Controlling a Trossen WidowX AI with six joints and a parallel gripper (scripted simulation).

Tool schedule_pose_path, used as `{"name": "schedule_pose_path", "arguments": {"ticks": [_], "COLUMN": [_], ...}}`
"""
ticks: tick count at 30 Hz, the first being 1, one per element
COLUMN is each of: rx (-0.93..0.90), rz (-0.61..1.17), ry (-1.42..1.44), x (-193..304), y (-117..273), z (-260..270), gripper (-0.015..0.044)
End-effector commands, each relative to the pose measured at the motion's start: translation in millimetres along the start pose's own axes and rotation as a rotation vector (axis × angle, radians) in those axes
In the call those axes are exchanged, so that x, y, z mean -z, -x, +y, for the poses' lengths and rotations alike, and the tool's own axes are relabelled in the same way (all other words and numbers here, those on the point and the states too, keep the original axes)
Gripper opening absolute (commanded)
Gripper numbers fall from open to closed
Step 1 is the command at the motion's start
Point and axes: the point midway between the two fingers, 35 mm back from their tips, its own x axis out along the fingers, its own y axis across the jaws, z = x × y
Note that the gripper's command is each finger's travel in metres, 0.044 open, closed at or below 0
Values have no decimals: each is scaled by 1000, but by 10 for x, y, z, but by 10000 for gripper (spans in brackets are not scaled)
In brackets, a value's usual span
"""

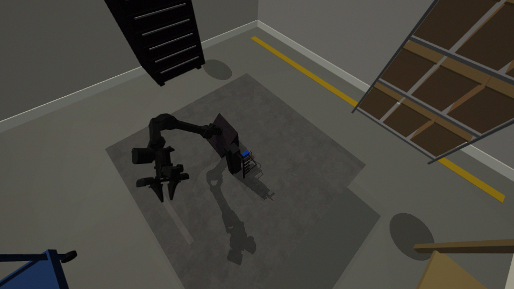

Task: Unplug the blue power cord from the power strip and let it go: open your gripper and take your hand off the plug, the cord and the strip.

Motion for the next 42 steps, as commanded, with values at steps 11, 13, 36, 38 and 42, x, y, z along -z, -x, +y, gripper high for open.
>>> {"name": "schedule_pose_path", "arguments": {"ticks": [11, 13, 36, 38, 42], "rx": [-409, -467, -1097, -1148, -1237], "rz": [-199, -218, -56, -4, 129], "ry": [61, 77, 624, 727, 968], "x": [-1193, -1333, -1509, -1346, -923], "y": [-49, 12, 1268, 1412, 1709], "z": [1572, 1802, 4545, 4759, 5110], "gripper": [160, 160, 160, 160, 160]}}
